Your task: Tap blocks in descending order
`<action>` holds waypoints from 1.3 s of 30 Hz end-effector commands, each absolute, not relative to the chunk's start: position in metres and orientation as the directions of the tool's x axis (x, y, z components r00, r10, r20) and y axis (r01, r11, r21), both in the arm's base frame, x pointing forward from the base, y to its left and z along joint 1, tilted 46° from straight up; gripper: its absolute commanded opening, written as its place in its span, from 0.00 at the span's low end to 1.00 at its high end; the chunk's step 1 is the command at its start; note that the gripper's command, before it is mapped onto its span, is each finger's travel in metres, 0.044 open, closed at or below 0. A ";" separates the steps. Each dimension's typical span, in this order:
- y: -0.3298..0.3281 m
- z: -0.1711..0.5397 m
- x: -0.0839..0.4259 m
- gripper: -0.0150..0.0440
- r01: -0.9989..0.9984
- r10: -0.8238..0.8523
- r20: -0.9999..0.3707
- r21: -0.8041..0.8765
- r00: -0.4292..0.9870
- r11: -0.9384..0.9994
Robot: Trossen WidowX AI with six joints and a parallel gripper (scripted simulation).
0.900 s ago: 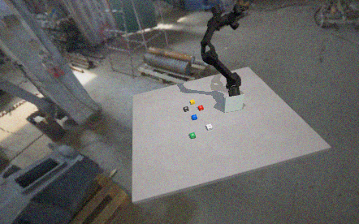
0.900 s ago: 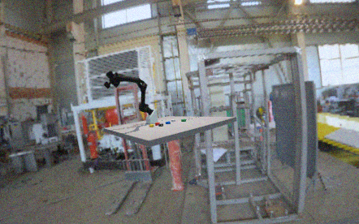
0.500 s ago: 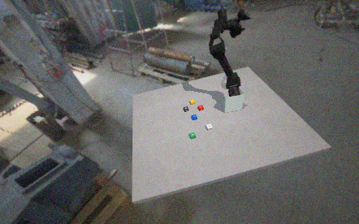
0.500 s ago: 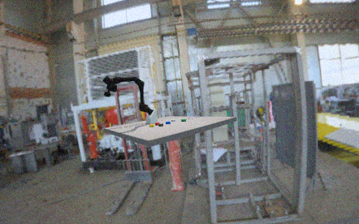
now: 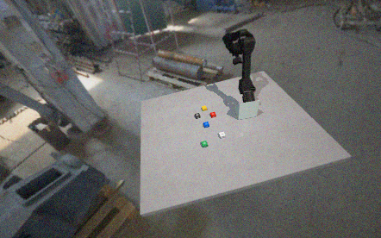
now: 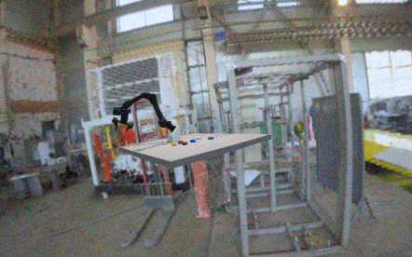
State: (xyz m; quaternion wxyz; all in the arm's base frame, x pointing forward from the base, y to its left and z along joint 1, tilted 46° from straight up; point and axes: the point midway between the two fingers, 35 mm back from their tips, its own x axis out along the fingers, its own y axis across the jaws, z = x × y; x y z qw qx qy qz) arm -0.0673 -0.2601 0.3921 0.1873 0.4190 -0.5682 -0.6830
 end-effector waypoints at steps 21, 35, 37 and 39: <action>-0.177 0.195 0.252 0.93 0.803 -0.708 -0.704 -0.453 -0.056 0.387; -0.055 0.135 0.287 0.93 -0.111 -0.714 -0.700 -0.712 0.024 0.694; -0.055 0.135 0.287 0.93 -0.111 -0.714 -0.700 -0.712 0.024 0.694; -0.055 0.135 0.287 0.93 -0.111 -0.714 -0.700 -0.712 0.024 0.694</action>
